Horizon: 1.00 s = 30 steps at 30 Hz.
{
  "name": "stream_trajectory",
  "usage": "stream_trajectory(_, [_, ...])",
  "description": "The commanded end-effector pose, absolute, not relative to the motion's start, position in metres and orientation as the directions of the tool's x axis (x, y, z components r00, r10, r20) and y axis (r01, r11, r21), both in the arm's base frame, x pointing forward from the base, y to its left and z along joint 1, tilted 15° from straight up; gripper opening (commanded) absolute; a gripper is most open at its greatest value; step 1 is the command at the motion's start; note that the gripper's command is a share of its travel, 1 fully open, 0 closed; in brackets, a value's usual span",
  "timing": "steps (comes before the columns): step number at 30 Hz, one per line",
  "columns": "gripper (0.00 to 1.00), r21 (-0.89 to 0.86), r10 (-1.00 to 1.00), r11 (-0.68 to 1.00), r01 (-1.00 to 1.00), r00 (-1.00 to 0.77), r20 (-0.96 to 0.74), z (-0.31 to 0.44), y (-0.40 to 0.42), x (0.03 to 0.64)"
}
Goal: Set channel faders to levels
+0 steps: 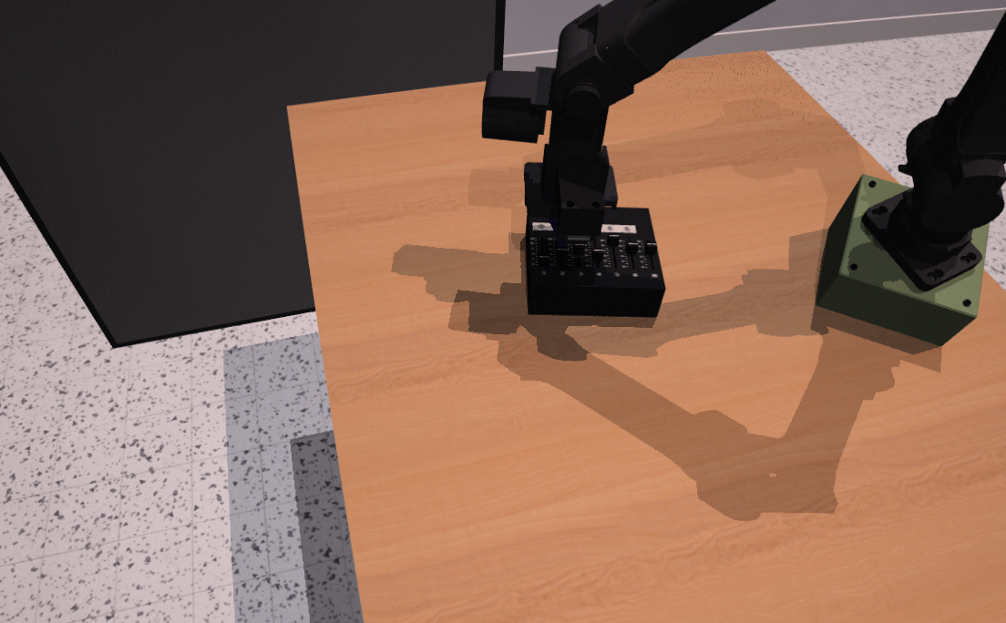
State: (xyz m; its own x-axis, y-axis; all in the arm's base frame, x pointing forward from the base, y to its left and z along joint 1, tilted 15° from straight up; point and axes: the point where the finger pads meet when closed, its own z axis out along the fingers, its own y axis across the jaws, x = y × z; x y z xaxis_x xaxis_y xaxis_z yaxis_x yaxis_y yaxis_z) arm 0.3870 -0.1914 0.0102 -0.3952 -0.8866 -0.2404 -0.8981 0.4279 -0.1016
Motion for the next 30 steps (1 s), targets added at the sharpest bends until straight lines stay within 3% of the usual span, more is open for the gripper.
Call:
stream_trajectory(1, [0.0,-0.142,-0.894,0.418,-0.897,-0.38,-0.237,0.025,-0.188,0.395])
stream_trajectory(30, [0.0,-0.167,-0.894,0.426,-0.889,-0.384,-0.231,0.04,-0.213,0.398])
